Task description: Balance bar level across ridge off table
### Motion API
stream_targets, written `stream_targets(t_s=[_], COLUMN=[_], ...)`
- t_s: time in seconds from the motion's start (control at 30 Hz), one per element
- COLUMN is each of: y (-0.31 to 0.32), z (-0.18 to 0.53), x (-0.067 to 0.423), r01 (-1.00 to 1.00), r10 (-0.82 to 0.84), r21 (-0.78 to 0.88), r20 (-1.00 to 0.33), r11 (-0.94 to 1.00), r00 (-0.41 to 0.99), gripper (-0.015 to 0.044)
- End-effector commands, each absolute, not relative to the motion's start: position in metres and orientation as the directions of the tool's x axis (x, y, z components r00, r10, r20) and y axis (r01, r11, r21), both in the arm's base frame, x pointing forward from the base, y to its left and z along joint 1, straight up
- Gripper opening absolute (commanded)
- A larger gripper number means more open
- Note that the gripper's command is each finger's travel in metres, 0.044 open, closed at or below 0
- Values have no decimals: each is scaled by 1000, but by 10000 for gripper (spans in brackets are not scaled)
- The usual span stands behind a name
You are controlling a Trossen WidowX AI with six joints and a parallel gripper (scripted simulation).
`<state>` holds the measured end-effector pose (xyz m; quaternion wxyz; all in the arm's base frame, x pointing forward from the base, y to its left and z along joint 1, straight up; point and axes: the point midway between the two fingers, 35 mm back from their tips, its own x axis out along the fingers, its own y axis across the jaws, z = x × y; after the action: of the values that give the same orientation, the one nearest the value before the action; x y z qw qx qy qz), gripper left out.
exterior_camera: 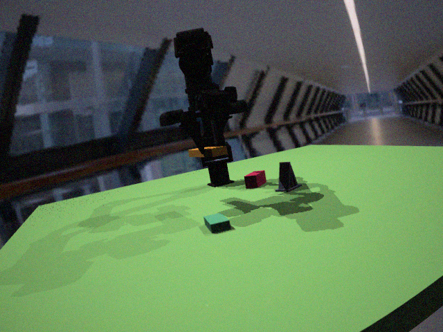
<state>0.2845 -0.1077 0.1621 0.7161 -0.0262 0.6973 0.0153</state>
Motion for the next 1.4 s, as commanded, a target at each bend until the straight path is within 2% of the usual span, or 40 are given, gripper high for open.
stream_targets(t_s=[0.0, 0.57, 0.87, 1.13, 1.23, 1.37], y=[-93, -32, 2, 33, 40, 40], z=[163, 164, 164, 164, 164, 163], x=[292, 312, 316, 312, 309, 308], r01=[53, 502, 721, 886, 920, 921], r10=[-9, -3, 0, 3, 4, 4], r21=[-7, 12, 22, 28, 29, 29], r20=[-1000, -1000, -1000, -1000, -1000, -1000], r11=[999, 865, 692, 464, 390, 389], r00=[28, 30, 30, 30, 29, 29], gripper=[0, 0, 0, 0, 0, 0])
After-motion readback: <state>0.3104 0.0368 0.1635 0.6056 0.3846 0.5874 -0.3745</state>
